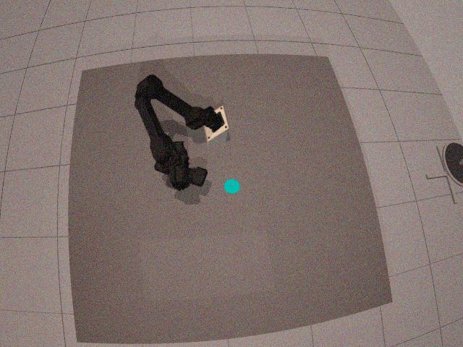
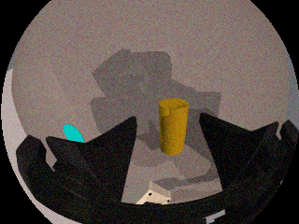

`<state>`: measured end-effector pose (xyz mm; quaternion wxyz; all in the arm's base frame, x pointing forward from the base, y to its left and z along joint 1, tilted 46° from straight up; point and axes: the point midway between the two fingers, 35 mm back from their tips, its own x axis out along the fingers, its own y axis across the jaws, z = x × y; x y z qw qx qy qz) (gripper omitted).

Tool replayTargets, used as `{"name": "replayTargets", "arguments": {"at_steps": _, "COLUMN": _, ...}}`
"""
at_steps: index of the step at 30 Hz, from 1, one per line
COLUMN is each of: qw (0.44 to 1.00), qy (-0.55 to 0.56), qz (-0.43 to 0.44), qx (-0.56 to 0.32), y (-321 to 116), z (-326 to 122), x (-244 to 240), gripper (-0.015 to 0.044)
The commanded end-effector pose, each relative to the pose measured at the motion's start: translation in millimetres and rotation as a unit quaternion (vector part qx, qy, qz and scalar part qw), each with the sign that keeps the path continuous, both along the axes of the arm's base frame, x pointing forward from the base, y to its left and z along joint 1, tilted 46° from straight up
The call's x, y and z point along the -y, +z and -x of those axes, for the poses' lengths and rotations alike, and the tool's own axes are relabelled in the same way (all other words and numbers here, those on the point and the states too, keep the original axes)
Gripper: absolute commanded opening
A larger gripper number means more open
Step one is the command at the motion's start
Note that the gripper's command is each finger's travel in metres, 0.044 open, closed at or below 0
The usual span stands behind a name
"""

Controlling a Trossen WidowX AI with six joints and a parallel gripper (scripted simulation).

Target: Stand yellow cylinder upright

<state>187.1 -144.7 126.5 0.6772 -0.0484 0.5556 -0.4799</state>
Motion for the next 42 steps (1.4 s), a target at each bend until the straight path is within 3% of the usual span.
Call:
{"name": "replayTargets", "arguments": {"at_steps": 1, "qw": 1.000, "qy": 0.001, "qz": 0.010, "qx": -0.001, "y": -13, "z": 10, "x": 18, "gripper": 0.0309}}
{"name": "replayTargets", "arguments": {"at_steps": 3, "qw": 1.000, "qy": 0.001, "qz": 0.010, "qx": -0.001, "y": -13, "z": 10, "x": 18, "gripper": 0.0309}}
{"name": "replayTargets", "arguments": {"at_steps": 11, "qw": 1.000, "qy": 0.001, "qz": 0.010, "qx": -0.001, "y": -13, "z": 10, "x": 18, "gripper": 0.0105}}
{"name": "replayTargets", "arguments": {"at_steps": 42, "qw": 1.000, "qy": 0.001, "qz": 0.000, "qx": -0.001, "y": 41, "z": -2, "x": -44, "gripper": 0.0105}}
